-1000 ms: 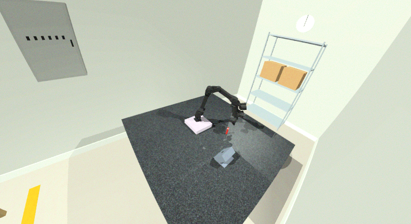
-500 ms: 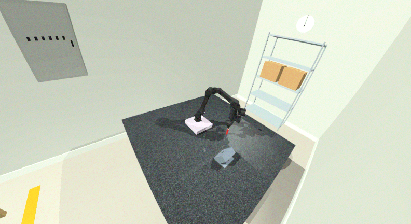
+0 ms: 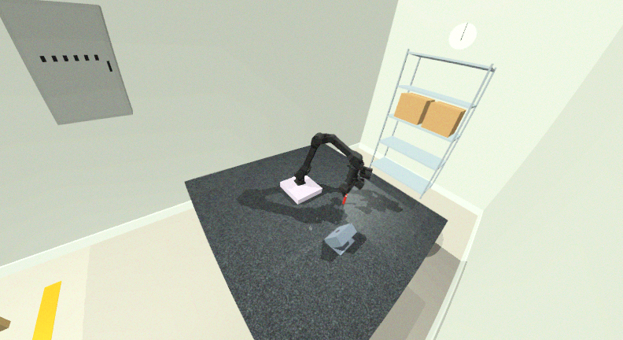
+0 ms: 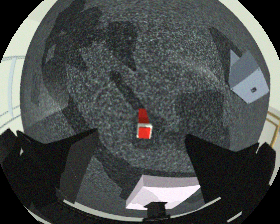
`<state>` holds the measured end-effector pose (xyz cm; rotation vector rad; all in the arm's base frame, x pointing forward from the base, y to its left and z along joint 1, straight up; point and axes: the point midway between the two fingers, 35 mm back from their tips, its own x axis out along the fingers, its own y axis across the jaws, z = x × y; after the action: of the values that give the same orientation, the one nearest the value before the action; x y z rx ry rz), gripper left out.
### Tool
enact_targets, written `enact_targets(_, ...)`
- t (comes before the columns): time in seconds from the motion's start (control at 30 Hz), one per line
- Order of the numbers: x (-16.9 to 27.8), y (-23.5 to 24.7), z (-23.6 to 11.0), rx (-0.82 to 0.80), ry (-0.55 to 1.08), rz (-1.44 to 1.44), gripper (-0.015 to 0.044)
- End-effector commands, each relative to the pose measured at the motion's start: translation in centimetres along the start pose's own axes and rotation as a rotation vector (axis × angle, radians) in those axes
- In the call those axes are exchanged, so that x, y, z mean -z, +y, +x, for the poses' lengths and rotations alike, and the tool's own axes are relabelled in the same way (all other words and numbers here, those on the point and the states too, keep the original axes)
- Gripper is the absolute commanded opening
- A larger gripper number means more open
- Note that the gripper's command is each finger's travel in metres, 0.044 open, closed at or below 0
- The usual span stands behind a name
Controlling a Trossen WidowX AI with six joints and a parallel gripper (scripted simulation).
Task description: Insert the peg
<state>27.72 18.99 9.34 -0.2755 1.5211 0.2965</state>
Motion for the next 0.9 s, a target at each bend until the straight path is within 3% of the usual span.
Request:
enact_targets(0.0, 0.1, -0.1, 0.8, 0.007, 0.005, -0.004, 0.044)
enact_targets(0.87, 0.2, -0.2, 5.0, 0.007, 0.005, -0.004, 0.044)
